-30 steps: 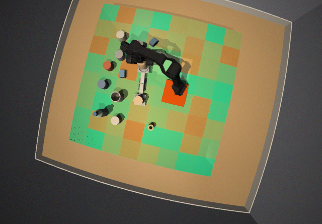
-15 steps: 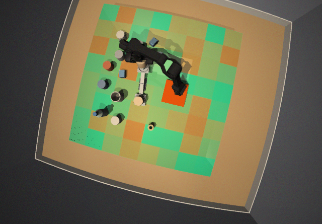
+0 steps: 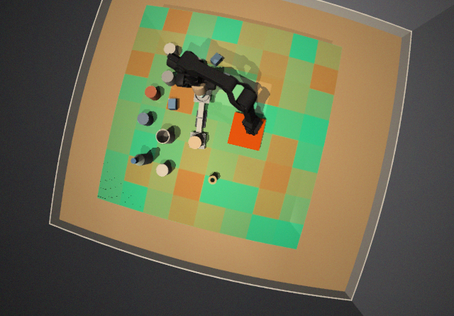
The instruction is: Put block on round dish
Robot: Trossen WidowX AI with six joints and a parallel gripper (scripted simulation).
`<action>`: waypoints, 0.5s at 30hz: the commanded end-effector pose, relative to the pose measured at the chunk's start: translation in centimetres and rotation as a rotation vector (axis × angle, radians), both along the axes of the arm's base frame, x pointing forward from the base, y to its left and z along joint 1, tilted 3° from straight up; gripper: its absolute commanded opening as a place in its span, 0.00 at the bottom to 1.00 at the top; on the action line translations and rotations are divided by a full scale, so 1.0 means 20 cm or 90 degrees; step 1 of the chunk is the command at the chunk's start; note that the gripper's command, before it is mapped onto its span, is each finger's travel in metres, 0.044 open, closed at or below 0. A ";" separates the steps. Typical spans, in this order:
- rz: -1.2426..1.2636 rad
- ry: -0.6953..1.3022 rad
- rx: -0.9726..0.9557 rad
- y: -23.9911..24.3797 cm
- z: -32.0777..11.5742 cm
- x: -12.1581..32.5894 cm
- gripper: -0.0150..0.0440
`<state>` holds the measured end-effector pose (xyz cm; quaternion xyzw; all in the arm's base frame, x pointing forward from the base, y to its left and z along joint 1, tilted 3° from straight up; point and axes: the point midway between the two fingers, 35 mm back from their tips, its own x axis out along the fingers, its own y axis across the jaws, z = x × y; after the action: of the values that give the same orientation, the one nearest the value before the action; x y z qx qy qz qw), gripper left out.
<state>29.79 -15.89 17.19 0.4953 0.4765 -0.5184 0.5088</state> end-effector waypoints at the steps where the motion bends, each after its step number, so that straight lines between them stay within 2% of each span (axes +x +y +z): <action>1: -0.002 -0.010 -0.007 0.00 0.05 0.00 0.25; 11: -0.002 -0.010 -0.007 0.01 0.11 -0.01 0.25; 15: 0.000 0.000 0.000 0.01 0.07 -0.01 0.25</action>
<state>29.50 -15.66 18.74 0.4955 0.4761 -0.5182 0.5092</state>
